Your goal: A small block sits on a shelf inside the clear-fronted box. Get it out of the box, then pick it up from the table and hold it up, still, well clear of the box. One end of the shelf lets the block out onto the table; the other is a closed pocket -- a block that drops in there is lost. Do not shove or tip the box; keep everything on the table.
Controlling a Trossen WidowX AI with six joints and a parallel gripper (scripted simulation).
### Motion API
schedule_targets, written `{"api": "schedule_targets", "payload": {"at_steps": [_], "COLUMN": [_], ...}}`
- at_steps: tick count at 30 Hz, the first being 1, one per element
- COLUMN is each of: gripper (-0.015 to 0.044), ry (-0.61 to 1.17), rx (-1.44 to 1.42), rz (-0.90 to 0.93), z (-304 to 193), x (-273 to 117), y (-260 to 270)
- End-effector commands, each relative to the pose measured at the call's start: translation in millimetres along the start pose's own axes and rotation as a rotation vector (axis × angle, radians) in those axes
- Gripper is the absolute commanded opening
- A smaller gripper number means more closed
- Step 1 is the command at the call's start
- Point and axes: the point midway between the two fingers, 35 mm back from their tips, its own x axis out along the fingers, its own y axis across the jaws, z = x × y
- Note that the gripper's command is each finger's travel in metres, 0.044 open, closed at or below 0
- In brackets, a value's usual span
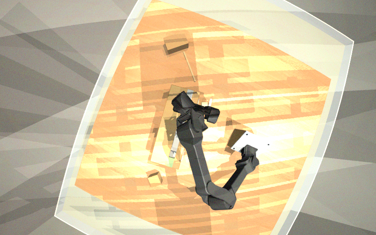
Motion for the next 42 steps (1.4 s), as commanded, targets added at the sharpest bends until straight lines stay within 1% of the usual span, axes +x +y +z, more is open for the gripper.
{"api": "schedule_targets", "payload": {"at_steps": [1,2,11,20,32,37,42], "gripper": [0.0295,0.0285,0.0285,0.0285,0.0285,0.0285,0.0285], "ry": [-0.002,-0.008,-0.108,-0.227,-0.325,-0.344,-0.349], "rx": [0.135,0.213,1.177,2.13,2.945,3.268,3.579], "rz": [0.014,0.012,0.016,0.117,0.334,0.471,0.651], "z": [-6,-7,-16,-23,-29,-31,-34], "x": [3,3,5,6,4,4,3], "y": [6,8,18,26,34,36,39]}}
